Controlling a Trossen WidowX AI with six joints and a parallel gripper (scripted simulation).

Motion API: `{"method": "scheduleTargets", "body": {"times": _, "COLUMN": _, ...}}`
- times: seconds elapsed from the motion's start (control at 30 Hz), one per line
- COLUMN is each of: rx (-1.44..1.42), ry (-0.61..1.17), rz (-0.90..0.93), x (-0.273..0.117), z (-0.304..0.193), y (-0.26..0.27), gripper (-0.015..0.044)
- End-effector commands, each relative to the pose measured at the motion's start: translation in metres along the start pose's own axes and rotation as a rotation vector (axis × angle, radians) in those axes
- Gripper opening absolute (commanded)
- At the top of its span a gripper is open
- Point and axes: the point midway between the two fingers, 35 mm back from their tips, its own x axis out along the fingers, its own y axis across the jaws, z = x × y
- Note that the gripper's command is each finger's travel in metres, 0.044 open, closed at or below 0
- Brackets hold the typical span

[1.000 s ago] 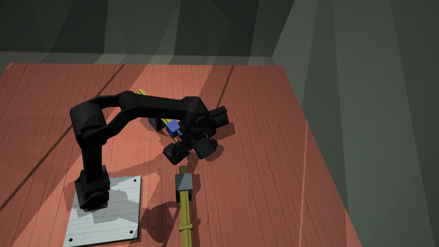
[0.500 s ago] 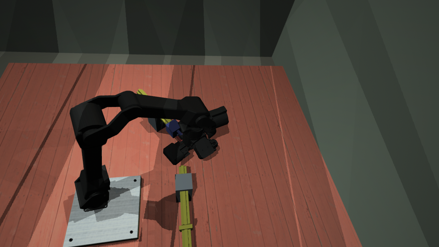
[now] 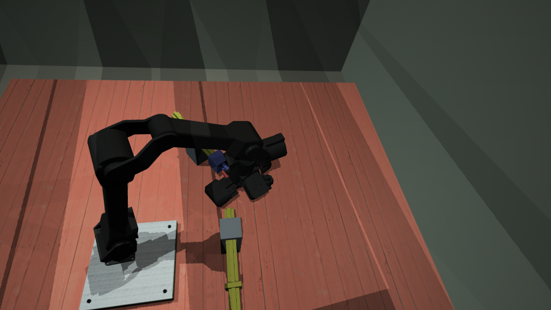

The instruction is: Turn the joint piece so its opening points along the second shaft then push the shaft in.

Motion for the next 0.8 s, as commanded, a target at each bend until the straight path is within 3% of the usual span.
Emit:
{"method": "scheduleTargets", "body": {"times": 0.0, "rx": 0.012, "ry": -0.004, "rz": 0.001, "x": 0.000, "z": 0.000, "y": -0.001, "gripper": 0.0000}}
{"method": "scheduleTargets", "body": {"times": 0.77, "rx": 0.383, "ry": -0.128, "rz": -0.010, "x": -0.005, "z": -0.003, "y": -0.018, "gripper": 0.0000}}
